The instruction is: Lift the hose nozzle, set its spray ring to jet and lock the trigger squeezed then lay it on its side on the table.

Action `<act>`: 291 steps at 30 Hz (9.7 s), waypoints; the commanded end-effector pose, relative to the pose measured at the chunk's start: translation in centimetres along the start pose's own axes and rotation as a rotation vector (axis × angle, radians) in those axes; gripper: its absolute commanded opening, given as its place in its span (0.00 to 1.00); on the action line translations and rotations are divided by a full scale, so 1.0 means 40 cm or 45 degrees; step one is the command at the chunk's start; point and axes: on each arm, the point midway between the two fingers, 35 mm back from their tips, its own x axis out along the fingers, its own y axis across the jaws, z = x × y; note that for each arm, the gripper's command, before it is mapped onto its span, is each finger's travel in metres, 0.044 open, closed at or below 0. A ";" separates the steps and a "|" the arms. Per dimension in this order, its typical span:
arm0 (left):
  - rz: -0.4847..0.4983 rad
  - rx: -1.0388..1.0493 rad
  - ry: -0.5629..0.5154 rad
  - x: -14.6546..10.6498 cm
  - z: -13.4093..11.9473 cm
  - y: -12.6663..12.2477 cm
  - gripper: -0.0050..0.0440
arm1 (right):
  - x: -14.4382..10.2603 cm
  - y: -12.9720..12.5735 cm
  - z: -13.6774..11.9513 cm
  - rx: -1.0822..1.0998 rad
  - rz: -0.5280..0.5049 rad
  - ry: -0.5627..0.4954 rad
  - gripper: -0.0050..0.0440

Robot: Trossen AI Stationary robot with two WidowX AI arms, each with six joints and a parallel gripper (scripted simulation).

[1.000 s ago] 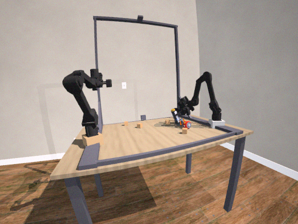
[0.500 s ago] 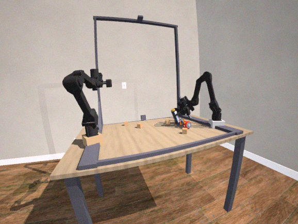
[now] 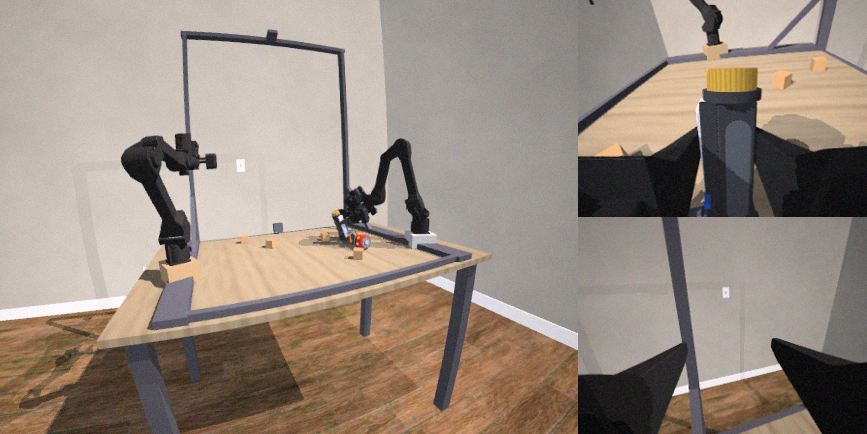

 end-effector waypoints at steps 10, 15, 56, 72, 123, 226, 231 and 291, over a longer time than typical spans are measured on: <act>-0.024 -0.010 0.006 -0.004 0.003 -0.009 0.45 | -0.002 -0.002 0.021 0.002 -0.007 -0.026 0.93; -0.025 -0.011 0.005 -0.007 0.016 -0.008 0.45 | -0.002 -0.002 0.021 0.002 -0.007 -0.026 0.93; -0.002 -0.051 -0.037 -0.033 0.153 0.009 0.45 | -0.002 -0.002 0.021 0.002 -0.007 -0.026 0.93; -0.005 -0.057 -0.042 -0.046 0.203 0.015 0.45 | -0.002 -0.002 0.021 0.002 -0.007 -0.026 0.93; -0.084 -0.078 -0.050 0.035 0.301 0.086 0.45 | -0.002 -0.002 0.021 0.002 -0.007 -0.026 0.93; -0.323 -0.102 -0.081 0.327 0.624 0.324 0.45 | 0.018 -0.063 -0.008 -0.095 -0.092 -0.007 0.93; -0.323 -0.102 -0.081 0.327 0.624 0.324 0.45 | 0.030 -0.135 -0.028 -0.220 -0.181 -0.003 0.93; -0.323 -0.102 -0.081 0.327 0.624 0.324 0.45 | -0.391 -0.869 -0.287 -1.370 -1.114 0.674 0.93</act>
